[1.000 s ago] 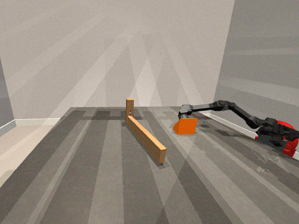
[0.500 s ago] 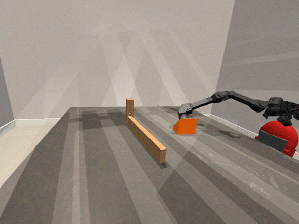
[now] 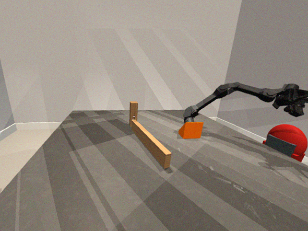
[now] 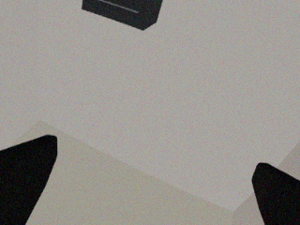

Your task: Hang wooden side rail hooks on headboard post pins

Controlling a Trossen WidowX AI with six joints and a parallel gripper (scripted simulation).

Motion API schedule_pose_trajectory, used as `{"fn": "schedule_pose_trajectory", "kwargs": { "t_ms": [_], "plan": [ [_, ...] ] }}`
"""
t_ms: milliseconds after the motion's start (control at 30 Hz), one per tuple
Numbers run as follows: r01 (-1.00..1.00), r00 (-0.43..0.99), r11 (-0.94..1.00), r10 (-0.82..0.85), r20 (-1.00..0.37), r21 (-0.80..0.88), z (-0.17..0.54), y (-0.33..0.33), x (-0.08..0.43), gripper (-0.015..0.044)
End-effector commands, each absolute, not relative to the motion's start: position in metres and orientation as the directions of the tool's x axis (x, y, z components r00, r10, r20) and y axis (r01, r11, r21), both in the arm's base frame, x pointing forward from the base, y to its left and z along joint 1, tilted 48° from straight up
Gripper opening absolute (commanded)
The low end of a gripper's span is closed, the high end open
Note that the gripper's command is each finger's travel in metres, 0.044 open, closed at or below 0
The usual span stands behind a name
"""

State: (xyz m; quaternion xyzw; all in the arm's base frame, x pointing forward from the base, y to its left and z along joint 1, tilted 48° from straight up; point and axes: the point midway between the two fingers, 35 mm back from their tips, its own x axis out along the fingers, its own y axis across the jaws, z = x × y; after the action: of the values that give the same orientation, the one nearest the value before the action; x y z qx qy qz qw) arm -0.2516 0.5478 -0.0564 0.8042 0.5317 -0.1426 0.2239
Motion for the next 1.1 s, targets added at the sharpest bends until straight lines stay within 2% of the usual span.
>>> {"fn": "schedule_pose_trajectory", "kwargs": {
  "t_ms": [0,267,533,800,1067],
  "plan": [
    [0.866,0.499,-0.448,0.729,-0.469,0.225,-0.037,0.564,-0.183,0.044],
    [0.737,0.658,-0.629,0.587,-0.471,0.246,-0.001,0.568,-0.059,0.044],
    [0.569,0.783,-0.773,0.406,-0.471,0.28,0.032,0.54,0.063,0.044],
    [0.366,0.864,-0.873,0.189,-0.467,0.322,0.063,0.481,0.175,0.044],
    [0.138,0.887,-0.92,-0.05,-0.46,0.366,0.092,0.392,0.267,0.044]
  ]
}}
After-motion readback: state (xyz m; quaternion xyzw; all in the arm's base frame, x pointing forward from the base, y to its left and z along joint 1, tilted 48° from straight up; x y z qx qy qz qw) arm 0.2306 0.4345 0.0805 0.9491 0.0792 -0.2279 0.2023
